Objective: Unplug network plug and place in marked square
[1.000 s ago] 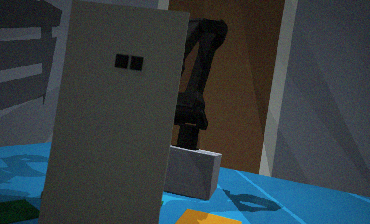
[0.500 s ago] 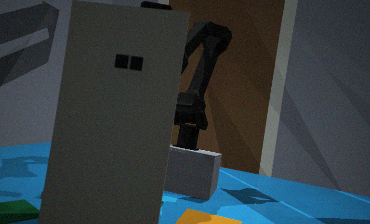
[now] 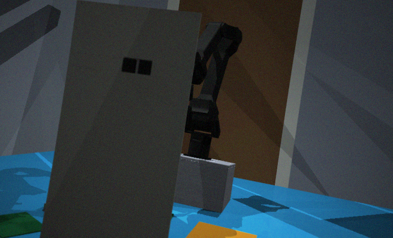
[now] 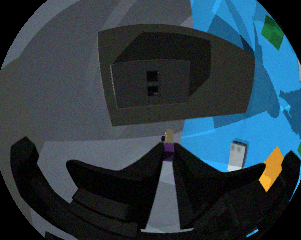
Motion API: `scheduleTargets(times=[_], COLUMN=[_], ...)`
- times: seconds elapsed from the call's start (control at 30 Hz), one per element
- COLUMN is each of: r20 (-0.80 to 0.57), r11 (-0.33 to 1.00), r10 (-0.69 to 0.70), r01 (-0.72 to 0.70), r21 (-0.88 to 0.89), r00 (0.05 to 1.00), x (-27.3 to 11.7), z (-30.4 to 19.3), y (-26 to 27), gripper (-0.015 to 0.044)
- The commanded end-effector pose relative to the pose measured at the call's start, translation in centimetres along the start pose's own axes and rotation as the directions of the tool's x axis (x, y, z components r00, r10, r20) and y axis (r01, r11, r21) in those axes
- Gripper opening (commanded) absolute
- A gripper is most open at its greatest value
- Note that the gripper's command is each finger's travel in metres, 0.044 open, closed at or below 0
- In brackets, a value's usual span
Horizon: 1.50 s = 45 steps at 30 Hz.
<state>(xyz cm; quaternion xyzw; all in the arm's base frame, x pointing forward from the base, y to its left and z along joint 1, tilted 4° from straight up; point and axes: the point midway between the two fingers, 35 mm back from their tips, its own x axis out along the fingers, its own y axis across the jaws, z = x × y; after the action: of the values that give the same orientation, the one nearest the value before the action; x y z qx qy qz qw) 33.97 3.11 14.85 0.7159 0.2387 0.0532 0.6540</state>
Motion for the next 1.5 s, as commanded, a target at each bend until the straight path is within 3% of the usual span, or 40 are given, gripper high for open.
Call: scheduleTargets(times=[0.0, 0.7, 1.47], r20=[-0.006, -0.038, -0.002], r11=[0.998, 0.935, 0.756], r10=[-0.052, -0.353, -0.650], r01=[0.052, 0.354, 0.646], r21=[0.017, 0.024, -0.105], r00=[0.999, 0.935, 0.760], x=[0.4, 1.3, -1.6], z=[-0.8, -6.0, -10.5], y=[-1.5, -9.3, -17.5], gripper=[0.0000, 0.0000, 0.0000])
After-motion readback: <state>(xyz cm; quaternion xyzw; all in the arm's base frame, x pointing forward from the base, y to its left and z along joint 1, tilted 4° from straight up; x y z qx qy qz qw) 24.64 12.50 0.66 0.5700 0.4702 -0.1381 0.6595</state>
